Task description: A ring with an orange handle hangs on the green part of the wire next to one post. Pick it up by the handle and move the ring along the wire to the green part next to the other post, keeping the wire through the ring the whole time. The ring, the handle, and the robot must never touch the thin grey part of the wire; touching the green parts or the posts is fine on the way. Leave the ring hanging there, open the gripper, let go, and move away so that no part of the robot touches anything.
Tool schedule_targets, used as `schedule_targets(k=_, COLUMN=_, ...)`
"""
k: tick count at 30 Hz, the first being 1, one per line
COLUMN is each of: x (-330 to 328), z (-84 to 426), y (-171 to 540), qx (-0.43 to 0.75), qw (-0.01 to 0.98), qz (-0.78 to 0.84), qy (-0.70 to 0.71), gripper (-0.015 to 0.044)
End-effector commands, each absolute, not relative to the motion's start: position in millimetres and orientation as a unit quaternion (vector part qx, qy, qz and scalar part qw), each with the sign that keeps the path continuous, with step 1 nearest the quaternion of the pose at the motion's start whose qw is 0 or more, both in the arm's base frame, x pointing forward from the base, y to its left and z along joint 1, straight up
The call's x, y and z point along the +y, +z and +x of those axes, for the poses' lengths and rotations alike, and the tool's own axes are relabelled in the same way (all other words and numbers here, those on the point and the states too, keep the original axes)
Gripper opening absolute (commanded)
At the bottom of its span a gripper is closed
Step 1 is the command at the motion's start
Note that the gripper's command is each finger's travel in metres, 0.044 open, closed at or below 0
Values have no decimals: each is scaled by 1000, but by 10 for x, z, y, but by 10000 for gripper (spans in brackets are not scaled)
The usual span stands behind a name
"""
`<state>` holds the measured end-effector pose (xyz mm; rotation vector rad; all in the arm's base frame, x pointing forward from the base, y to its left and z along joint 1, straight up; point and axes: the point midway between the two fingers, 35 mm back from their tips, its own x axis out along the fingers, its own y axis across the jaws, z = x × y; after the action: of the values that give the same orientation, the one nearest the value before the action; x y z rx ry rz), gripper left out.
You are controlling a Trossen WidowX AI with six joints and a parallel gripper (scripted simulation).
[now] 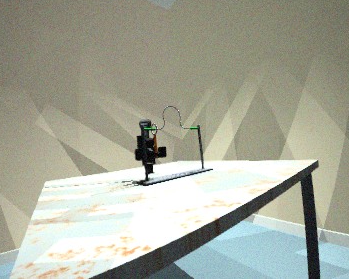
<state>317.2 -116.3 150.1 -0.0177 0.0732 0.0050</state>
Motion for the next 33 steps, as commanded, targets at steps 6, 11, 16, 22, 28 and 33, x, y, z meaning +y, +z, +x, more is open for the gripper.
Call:
schedule_targets(k=6, x=-1060, z=3165, y=1496, qx=38, qw=999, qz=-3, qy=1, gripper=-150)
schedule_targets(k=11, x=-999, z=3166, y=1496, qx=38, qw=999, qz=1, qy=1, gripper=-150)
schedule_targets(k=16, x=-927, z=3167, y=1496, qx=39, qw=999, qz=9, qy=2, gripper=-150)
schedule_targets(k=22, x=-819, z=3168, y=1498, qx=39, qw=999, qz=28, qy=4, gripper=-150)
schedule_targets(k=28, x=-694, z=3170, y=1505, qx=39, qw=998, qz=55, qy=6, gripper=-150)
schedule_targets(k=33, x=-549, z=3171, y=1523, qx=39, qw=995, qz=92, qy=8, gripper=-150)
